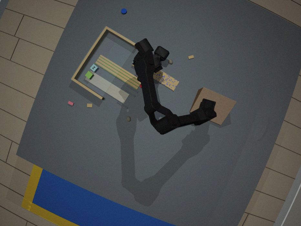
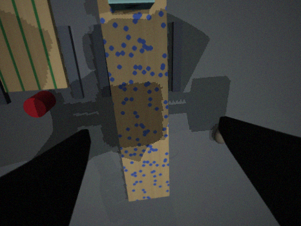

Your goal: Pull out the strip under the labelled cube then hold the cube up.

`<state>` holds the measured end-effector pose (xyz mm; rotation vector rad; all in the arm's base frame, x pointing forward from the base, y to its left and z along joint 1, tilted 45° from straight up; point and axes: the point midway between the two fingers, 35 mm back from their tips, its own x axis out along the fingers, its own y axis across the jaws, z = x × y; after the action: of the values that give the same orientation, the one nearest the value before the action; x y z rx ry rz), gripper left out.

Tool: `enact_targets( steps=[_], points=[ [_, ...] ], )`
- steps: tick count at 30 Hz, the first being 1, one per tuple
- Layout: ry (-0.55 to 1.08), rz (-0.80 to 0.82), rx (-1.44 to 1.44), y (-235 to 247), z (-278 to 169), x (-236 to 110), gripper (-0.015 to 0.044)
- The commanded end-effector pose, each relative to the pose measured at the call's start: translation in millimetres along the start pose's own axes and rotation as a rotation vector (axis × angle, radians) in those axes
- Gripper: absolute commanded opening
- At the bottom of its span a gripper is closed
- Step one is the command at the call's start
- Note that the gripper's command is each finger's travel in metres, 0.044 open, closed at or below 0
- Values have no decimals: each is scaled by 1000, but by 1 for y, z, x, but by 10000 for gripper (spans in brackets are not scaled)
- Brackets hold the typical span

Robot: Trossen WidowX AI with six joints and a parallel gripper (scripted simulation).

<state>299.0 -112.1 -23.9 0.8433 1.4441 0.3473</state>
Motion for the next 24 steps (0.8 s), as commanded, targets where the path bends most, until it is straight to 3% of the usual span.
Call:
enact_targets(
  steps=[1, 20, 24],
  points=[
    [7, 6, 5, 2, 15, 1, 440],
    [3, 7, 1, 10, 92, -1, 440],
    [3, 7, 1, 10, 93, 3, 335]
  ],
)
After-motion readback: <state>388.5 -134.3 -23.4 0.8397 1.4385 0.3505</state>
